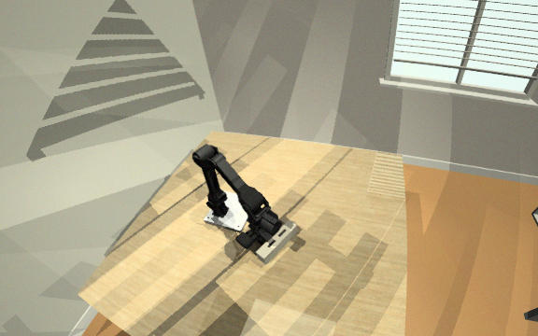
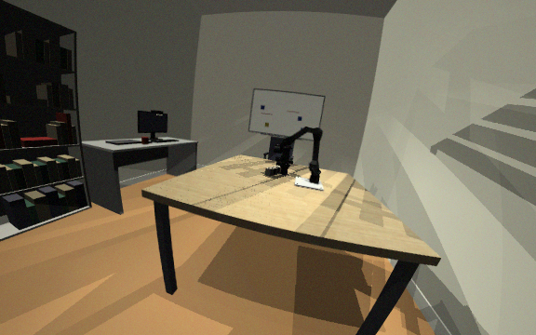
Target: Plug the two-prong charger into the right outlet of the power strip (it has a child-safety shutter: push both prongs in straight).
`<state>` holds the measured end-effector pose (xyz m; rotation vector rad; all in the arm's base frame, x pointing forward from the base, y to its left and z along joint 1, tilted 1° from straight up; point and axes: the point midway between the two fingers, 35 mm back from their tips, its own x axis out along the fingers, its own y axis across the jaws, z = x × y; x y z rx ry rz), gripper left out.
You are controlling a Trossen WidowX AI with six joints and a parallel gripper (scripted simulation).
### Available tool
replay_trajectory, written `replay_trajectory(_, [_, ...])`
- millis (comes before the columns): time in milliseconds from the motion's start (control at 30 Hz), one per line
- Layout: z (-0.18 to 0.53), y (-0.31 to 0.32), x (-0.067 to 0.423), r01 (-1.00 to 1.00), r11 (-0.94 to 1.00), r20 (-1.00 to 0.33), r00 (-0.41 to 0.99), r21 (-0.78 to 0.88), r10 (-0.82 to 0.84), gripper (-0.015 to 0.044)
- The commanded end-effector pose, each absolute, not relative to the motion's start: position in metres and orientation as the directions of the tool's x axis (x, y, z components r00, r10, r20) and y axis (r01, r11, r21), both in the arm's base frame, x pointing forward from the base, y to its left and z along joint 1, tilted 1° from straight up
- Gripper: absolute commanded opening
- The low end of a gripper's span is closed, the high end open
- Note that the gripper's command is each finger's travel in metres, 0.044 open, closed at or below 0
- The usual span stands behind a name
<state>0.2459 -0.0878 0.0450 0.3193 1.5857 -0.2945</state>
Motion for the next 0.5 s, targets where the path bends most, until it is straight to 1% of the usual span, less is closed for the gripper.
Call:
replay_trajectory(0, [0.0454,-0.0878,0.2478,0.383,0.924,-0.999,-0.029,0.012,0.025,0.0000])
replay_trajectory(467, [0.0456,-0.0886,0.2502,0.383,0.924,-0.999,-0.029,0.012,0.025,0.0000])
